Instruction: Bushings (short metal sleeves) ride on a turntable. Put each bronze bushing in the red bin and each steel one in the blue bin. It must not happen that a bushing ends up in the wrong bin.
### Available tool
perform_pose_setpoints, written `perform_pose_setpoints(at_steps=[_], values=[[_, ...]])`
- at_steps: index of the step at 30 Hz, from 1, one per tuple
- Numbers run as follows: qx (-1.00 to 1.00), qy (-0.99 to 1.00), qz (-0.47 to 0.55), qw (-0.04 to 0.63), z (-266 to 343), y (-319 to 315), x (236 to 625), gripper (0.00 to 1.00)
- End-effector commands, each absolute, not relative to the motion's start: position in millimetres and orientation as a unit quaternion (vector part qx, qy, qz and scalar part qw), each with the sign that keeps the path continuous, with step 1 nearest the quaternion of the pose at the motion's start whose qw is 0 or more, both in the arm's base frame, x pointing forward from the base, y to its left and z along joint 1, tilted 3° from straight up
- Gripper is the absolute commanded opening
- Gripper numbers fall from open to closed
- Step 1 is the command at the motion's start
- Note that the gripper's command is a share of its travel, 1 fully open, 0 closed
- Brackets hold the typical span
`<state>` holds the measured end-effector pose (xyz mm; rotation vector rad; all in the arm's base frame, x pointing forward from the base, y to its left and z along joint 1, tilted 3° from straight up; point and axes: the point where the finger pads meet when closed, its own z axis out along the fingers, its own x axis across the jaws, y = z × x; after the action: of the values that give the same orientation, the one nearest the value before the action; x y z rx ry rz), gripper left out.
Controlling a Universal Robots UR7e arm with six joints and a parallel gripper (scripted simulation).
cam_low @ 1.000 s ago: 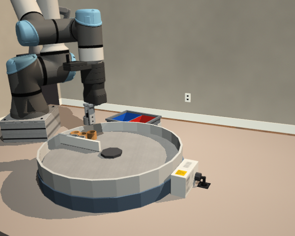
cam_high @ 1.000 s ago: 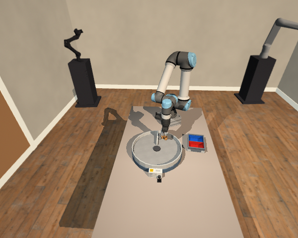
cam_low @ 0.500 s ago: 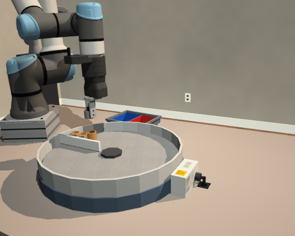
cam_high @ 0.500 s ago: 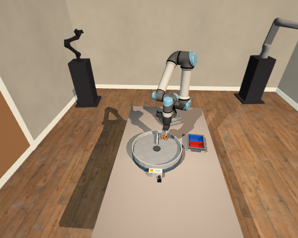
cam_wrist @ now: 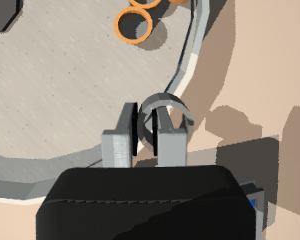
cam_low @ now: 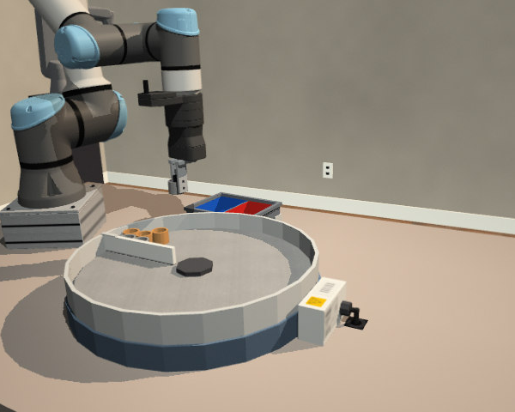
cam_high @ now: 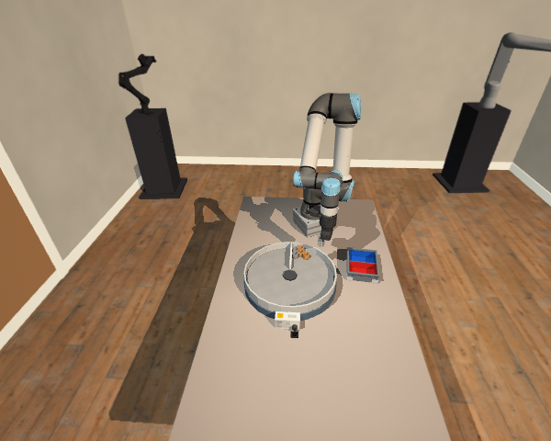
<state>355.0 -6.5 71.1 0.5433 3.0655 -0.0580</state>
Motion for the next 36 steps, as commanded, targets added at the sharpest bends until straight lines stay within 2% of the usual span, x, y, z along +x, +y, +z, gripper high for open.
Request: perform_pose_setpoints(at_steps=[1,3,9,17,20,24,30,36], values=[[0.176,0.984,-0.021,0.014,71.7,12.7,354.6,0.00],[0.176,0.984,-0.021,0.014,71.7,12.7,354.6,0.00],[0.176,0.984,-0.021,0.014,69.2,69.8,349.7,0.00],[0.176,0.984,-0.021,0.014,68.1,94.1,347.6,0.00],[0.176,0.984,-0.021,0.014,66.7,126.8,344.7,0.00],[0.176,0.984,-0.021,0.014,66.6,129.0,344.6,0.00],[0.176,0.984,-0.021,0.014,64.2,184.3,339.7,0.00],[0.176,0.984,-0.021,0.014,64.0,187.2,339.6,0.00]])
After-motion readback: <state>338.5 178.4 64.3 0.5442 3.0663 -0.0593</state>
